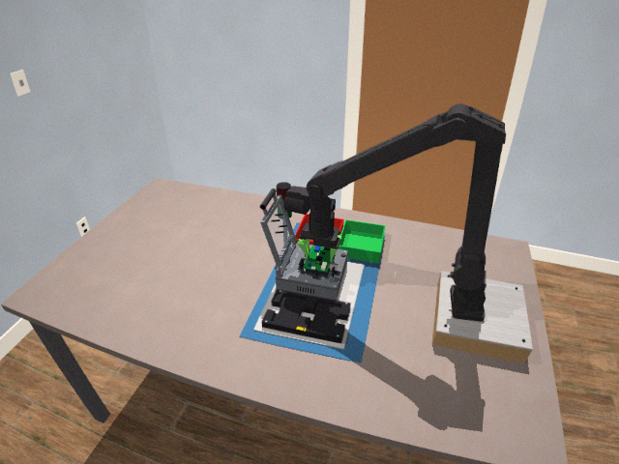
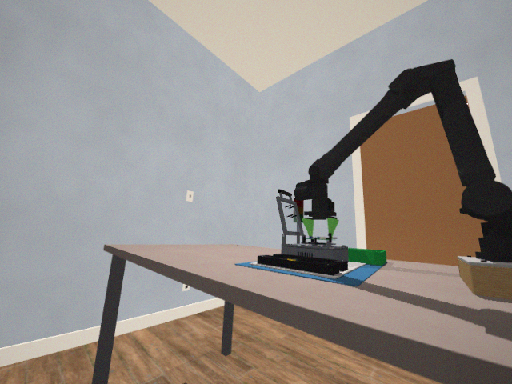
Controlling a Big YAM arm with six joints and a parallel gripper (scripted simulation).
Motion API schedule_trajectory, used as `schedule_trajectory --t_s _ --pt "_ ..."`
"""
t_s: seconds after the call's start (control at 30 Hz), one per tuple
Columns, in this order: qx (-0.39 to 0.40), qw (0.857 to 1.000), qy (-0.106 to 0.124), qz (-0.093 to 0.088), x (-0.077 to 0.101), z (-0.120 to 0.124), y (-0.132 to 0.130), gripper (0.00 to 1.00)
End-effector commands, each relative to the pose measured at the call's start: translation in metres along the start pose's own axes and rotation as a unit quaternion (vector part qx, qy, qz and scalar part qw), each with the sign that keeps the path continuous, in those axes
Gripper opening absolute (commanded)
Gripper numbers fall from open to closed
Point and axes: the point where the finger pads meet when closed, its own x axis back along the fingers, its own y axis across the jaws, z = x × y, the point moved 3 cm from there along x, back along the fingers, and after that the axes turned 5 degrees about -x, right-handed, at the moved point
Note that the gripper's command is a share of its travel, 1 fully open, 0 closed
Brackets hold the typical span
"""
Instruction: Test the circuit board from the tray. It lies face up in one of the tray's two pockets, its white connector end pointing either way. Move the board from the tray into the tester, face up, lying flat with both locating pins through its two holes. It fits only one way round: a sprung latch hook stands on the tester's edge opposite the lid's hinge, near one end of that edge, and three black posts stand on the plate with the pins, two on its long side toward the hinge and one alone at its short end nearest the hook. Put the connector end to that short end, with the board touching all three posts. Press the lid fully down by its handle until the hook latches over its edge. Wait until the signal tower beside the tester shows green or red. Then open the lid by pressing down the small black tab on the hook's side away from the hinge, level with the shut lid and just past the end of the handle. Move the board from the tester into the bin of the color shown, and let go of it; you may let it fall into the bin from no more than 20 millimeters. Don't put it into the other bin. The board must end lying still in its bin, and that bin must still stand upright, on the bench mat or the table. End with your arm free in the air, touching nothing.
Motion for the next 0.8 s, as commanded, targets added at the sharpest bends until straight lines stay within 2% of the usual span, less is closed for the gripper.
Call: schedule_trajectory --t_s 0.0,0.77 --pt "-0.004 1.0 0.0 -0.006 -0.0012 -0.0059 0.0029 0.72" --pt "-0.004 1.0 0.0 -0.014 0.0055 -0.0066 0.0126 0.72"
